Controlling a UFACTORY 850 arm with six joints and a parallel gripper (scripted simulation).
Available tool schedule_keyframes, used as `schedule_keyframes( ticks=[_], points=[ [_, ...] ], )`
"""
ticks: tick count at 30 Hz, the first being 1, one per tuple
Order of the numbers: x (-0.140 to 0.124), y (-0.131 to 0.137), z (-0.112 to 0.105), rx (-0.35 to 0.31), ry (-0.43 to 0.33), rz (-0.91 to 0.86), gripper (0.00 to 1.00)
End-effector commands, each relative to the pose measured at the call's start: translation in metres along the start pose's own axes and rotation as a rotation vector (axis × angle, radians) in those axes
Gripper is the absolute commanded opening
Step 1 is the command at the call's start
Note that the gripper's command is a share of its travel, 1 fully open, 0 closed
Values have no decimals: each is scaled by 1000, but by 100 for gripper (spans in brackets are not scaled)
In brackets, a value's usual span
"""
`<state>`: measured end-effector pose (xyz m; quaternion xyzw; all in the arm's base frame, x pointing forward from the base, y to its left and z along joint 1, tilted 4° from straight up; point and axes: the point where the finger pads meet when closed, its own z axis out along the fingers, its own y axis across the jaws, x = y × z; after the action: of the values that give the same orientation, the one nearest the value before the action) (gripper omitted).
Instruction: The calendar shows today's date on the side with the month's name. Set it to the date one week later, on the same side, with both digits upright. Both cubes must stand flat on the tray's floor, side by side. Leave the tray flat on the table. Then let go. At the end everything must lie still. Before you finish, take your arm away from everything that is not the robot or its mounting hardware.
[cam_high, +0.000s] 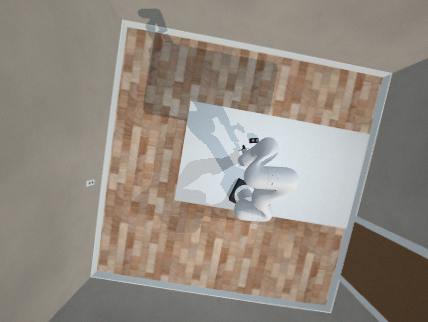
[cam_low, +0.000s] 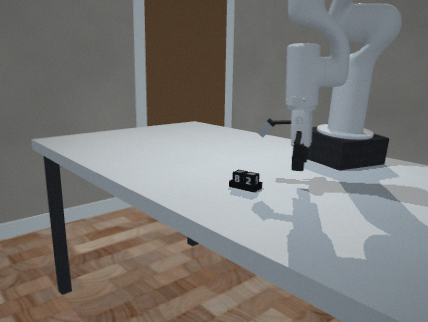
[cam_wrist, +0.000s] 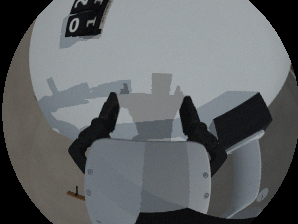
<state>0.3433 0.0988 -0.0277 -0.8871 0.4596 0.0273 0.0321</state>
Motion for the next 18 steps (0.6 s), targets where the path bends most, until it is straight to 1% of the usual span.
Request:
schedule_keyframes(
  ticks=[1,9,18],
  points=[
    [0,0,4,19,29,-2,100],
    [1,-1,28,19,29,-2,100],
    [1,-1,31,19,29,-2,100]
  ],
)
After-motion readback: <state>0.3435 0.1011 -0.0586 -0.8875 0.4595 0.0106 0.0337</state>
